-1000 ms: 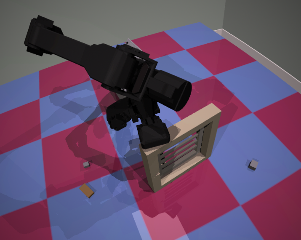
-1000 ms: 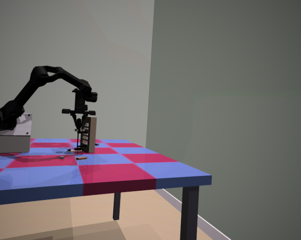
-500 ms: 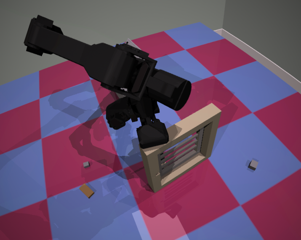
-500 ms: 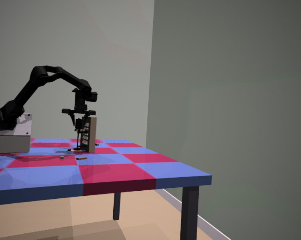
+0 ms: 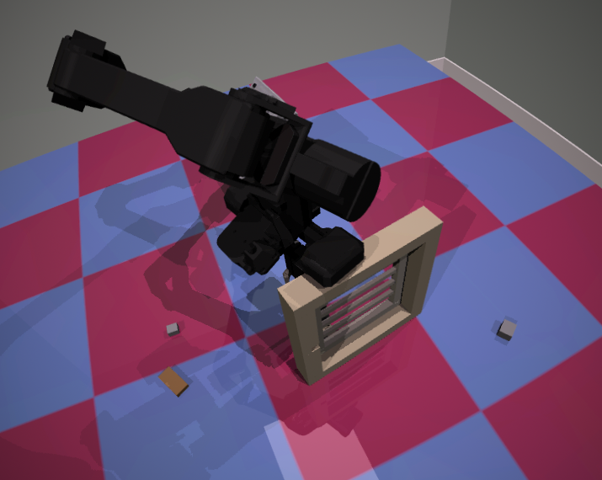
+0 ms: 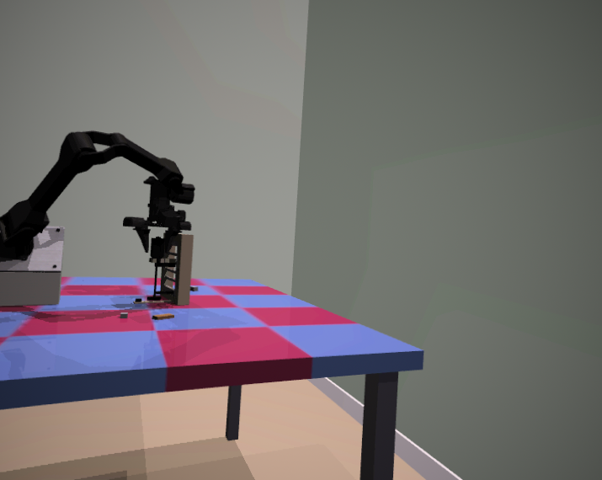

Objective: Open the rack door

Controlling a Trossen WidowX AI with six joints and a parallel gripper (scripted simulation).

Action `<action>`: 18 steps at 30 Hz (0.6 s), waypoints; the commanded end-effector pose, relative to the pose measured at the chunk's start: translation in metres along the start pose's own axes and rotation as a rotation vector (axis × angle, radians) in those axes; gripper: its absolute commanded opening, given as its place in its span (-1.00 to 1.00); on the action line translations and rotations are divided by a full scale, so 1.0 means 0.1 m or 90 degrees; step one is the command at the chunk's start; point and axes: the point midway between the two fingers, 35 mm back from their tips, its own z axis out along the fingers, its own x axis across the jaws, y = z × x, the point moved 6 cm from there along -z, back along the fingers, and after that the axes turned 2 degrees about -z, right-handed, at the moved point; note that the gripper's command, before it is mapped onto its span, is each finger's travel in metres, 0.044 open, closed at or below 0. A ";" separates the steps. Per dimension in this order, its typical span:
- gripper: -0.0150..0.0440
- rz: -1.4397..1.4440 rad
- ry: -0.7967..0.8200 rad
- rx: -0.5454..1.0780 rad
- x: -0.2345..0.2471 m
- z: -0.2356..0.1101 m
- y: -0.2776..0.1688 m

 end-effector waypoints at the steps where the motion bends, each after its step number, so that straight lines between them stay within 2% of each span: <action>1: 0.48 -0.116 0.003 0.001 0.02 0.01 -0.01; 18: 0.48 -0.652 0.003 0.000 0.02 0.01 -0.01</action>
